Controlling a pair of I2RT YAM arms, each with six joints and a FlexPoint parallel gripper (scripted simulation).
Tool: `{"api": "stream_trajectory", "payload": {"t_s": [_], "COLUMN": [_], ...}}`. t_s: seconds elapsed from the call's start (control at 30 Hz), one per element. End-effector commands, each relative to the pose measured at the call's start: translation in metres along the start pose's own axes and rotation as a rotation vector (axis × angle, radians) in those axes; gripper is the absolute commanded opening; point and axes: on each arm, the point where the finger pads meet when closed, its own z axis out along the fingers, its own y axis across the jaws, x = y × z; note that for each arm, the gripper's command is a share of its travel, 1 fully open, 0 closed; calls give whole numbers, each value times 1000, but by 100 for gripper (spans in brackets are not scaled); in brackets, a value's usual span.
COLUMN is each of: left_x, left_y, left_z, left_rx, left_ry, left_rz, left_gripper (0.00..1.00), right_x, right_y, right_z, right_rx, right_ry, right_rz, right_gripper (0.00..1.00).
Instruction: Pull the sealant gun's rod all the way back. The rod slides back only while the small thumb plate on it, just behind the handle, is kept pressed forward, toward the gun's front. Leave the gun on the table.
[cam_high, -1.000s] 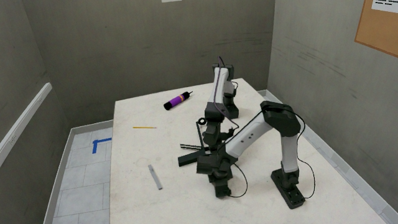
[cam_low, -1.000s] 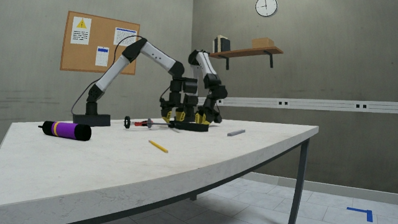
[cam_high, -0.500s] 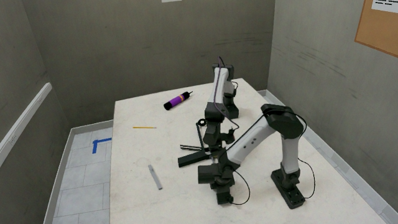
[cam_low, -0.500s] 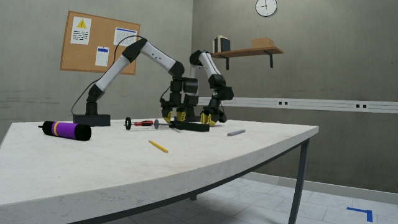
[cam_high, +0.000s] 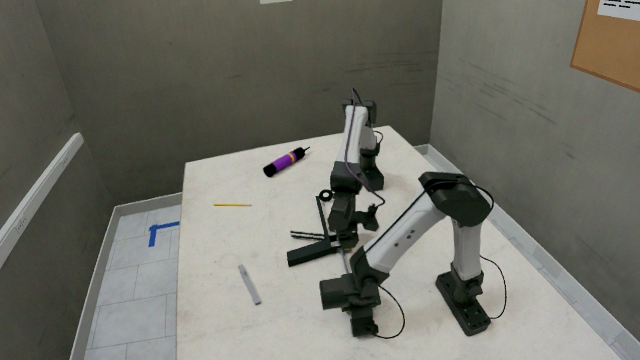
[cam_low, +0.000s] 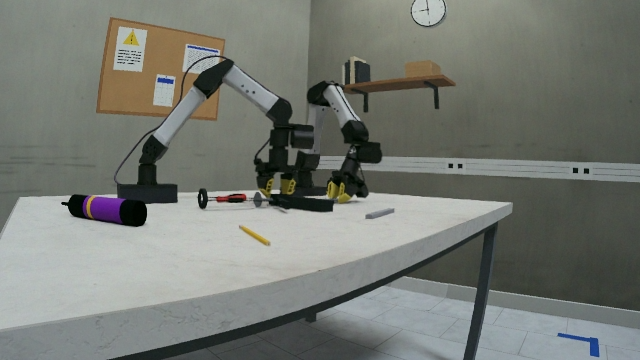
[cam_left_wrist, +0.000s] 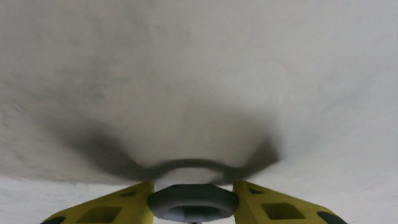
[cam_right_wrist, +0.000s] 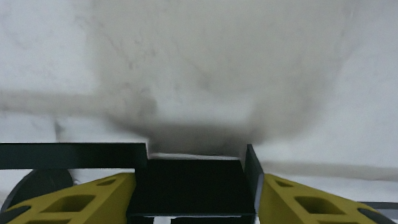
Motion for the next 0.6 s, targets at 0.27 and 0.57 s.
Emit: {"api": "stream_trajectory", "payload": {"t_s": [0.27,0.57], "left_x": [-15,-6], "left_y": [-9,-7], "left_z": [-16,-15], "left_rx": [23,29], "left_ry": [1,1], "left_rz": [31,36], "left_gripper": [27,27], "right_x": [-3,-2], "right_y": [34,36], "right_z": [7,-1], "right_rx": [-75,-49], "right_ry": [-6,5], "right_rz": [22,13], "right_gripper": [47,47]}}
